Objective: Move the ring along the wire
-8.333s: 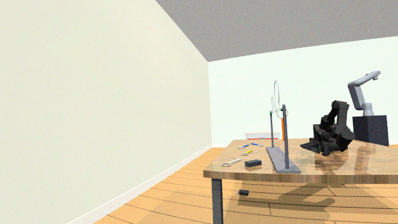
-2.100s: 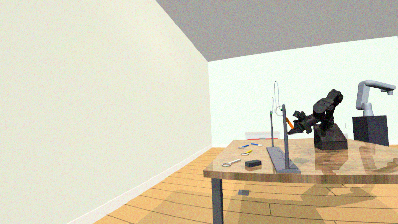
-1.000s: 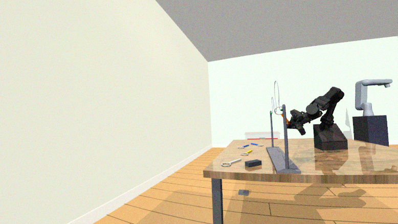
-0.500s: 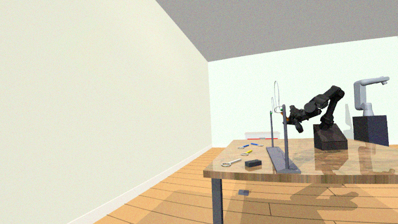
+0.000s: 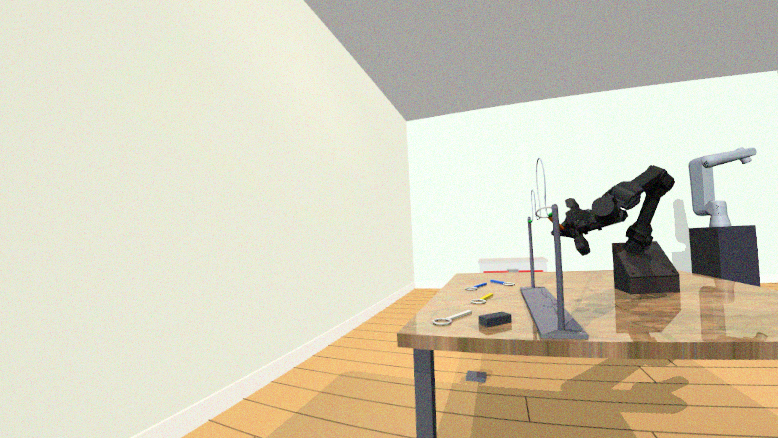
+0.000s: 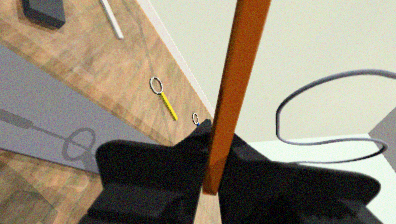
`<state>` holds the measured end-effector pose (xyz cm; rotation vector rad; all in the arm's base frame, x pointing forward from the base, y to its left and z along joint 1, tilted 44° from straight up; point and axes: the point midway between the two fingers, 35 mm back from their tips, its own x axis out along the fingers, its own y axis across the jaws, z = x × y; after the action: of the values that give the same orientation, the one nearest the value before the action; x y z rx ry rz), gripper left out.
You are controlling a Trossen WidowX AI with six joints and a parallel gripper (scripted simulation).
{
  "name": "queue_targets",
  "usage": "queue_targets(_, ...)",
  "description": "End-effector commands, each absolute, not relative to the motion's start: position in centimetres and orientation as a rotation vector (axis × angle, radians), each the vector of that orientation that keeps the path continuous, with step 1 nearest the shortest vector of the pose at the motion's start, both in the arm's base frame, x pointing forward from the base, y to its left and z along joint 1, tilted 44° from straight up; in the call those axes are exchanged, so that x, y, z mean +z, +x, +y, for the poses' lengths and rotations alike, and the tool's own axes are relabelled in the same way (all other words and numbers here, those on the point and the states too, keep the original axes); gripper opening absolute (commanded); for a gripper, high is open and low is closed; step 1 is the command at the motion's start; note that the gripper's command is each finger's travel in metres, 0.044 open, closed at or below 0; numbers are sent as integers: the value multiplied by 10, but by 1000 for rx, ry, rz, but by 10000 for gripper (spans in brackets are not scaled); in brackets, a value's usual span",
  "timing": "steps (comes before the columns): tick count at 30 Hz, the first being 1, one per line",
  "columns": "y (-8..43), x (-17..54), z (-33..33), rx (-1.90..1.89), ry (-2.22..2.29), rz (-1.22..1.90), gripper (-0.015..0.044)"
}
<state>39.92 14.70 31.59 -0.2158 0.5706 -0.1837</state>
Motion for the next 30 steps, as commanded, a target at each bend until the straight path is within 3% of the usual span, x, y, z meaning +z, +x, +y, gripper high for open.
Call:
queue_targets(1, 396, 322, 136, -203, -255, 563, -150)
queue_targets(30, 393, 335, 104, -251, -480, 567, -150)
